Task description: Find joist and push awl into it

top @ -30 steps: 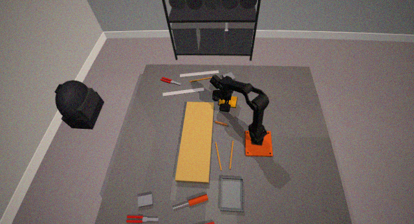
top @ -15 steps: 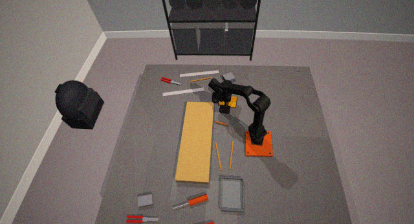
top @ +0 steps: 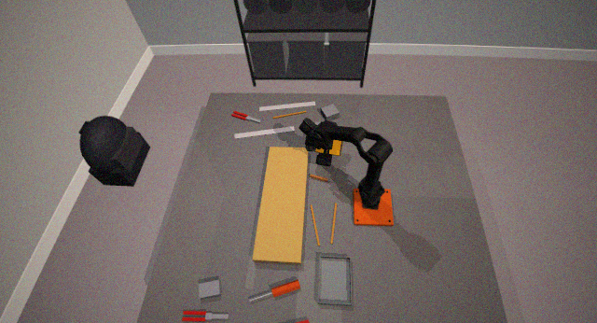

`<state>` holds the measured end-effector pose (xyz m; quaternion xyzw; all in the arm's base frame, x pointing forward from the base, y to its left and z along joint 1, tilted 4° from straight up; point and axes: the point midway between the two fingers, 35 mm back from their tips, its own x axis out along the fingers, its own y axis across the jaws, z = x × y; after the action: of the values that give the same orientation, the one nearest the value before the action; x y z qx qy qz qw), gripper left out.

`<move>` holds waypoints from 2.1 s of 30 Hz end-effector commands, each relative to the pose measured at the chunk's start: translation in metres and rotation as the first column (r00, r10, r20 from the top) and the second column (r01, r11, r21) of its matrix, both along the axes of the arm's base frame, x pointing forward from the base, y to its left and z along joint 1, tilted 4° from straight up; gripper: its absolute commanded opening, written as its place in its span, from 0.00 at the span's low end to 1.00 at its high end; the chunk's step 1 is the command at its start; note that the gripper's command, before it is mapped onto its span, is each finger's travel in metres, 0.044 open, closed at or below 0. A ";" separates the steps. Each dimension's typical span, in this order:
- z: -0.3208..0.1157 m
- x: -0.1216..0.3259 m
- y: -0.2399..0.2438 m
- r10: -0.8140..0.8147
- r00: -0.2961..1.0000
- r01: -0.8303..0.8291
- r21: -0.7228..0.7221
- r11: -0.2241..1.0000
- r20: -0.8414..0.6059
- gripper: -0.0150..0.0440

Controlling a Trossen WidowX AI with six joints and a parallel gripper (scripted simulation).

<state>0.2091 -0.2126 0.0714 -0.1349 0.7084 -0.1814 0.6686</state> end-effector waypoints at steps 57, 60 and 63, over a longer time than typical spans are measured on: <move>-0.026 0.002 0.009 -0.011 1.000 0.010 -0.345 0.939 0.001 0.25; -0.030 0.002 0.010 -0.007 1.000 0.005 -0.341 0.940 -0.004 0.25; -0.027 0.001 0.010 -0.006 1.000 0.003 -0.338 0.941 -0.008 0.34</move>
<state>0.2103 -0.2018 0.0430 -0.2464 0.6706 -0.2997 0.6323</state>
